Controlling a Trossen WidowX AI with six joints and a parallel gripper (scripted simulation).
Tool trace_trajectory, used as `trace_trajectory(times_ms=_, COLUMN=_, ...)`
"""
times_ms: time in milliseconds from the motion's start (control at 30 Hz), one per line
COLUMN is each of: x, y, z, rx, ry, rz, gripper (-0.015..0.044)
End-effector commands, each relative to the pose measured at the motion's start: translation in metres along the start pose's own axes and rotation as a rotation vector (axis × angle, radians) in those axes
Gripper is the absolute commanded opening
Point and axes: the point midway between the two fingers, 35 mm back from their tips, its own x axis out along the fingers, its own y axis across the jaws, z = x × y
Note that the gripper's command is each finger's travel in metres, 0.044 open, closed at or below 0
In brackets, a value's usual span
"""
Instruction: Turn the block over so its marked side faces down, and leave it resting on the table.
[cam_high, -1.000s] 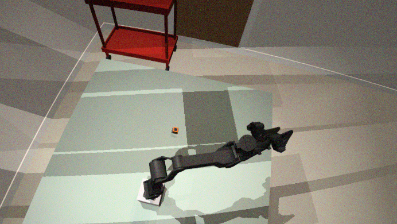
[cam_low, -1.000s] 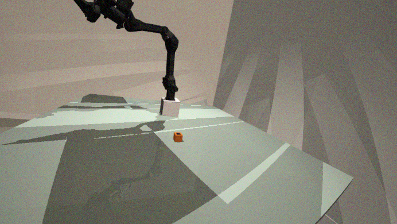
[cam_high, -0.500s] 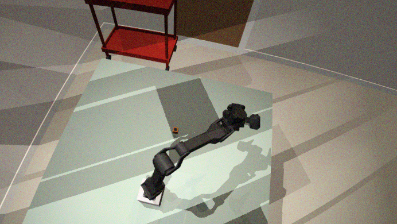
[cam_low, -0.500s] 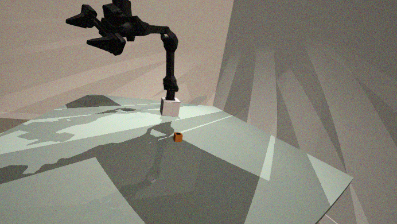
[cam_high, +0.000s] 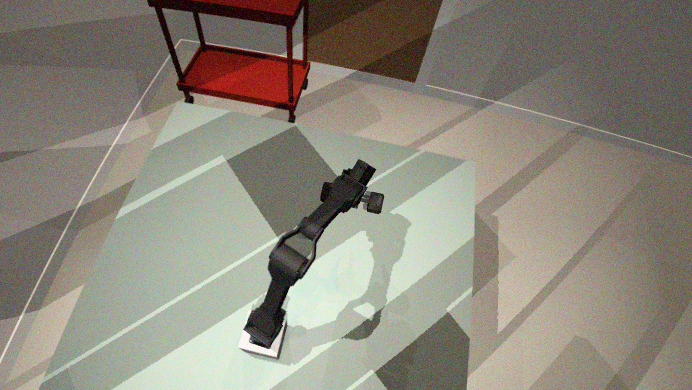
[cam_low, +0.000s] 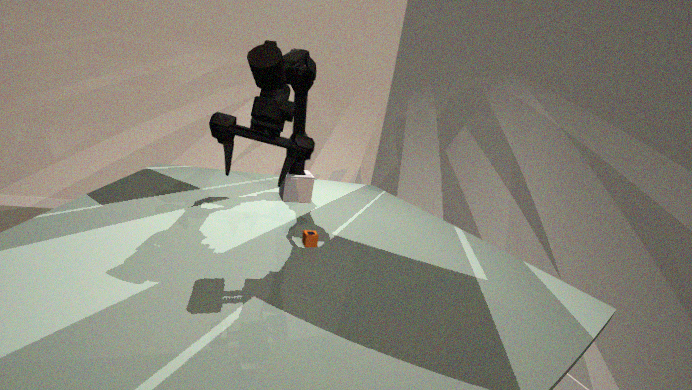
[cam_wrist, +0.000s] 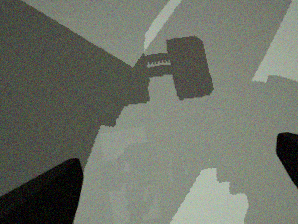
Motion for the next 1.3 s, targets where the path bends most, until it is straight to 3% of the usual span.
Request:
trace_trajectory(times_ms=0, x=0.014, y=0.053, z=-0.023, rx=0.001, ry=0.166, rz=0.074, gripper=0.0440)
trace_trajectory(times_ms=233, x=0.011, y=0.144, z=-0.075, rx=-0.034, ry=0.467, rz=0.136, gripper=0.0440)
trace_trajectory(times_ms=467, x=0.011, y=0.147, z=-0.076, rx=-0.035, ry=0.475, rz=0.136, gripper=0.0440)
trace_trajectory(times_ms=633, x=0.042, y=0.150, z=-0.092, rx=-0.035, ry=0.475, rz=0.135, gripper=0.0440)
trace_trajectory(times_ms=1267, x=0.063, y=0.151, z=-0.103, rx=-0.035, ry=0.475, rz=0.135, gripper=0.0440)
